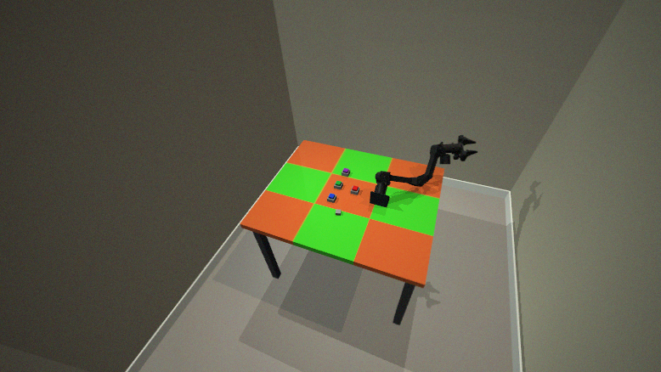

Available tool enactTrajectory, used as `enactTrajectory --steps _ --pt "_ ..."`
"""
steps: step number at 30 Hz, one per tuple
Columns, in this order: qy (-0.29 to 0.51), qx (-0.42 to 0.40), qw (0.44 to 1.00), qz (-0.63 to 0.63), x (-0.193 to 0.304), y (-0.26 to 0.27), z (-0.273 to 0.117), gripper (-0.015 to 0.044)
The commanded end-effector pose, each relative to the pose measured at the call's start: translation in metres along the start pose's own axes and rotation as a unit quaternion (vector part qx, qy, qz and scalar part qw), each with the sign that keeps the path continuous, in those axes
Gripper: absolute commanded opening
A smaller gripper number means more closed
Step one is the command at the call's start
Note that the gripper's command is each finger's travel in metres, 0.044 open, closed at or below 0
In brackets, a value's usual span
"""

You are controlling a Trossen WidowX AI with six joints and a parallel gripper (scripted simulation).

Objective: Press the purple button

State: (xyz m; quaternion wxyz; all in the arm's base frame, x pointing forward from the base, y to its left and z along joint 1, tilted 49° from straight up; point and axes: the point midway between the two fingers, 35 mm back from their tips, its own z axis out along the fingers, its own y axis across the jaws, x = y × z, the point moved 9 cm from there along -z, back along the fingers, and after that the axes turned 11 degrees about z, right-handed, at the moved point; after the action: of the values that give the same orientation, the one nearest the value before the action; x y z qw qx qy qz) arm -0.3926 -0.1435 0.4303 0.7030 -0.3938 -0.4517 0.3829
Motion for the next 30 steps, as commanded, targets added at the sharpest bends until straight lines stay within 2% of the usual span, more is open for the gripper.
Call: enactTrajectory --steps 1,3,9,15,23,30 --pt "0.003 0.009 1.000 0.005 0.005 -0.005 -0.001 0.0400" --pt "0.031 0.086 0.995 0.043 0.042 -0.040 -0.011 0.0400" --pt "0.072 0.187 0.976 0.084 0.091 -0.081 -0.033 0.0400" --pt "0.133 0.327 0.927 0.122 0.159 -0.128 -0.078 0.0400" --pt "0.223 0.496 0.827 0.144 0.238 -0.169 -0.158 0.0400" --pt "0.307 0.621 0.707 0.141 0.294 -0.184 -0.242 0.0400"
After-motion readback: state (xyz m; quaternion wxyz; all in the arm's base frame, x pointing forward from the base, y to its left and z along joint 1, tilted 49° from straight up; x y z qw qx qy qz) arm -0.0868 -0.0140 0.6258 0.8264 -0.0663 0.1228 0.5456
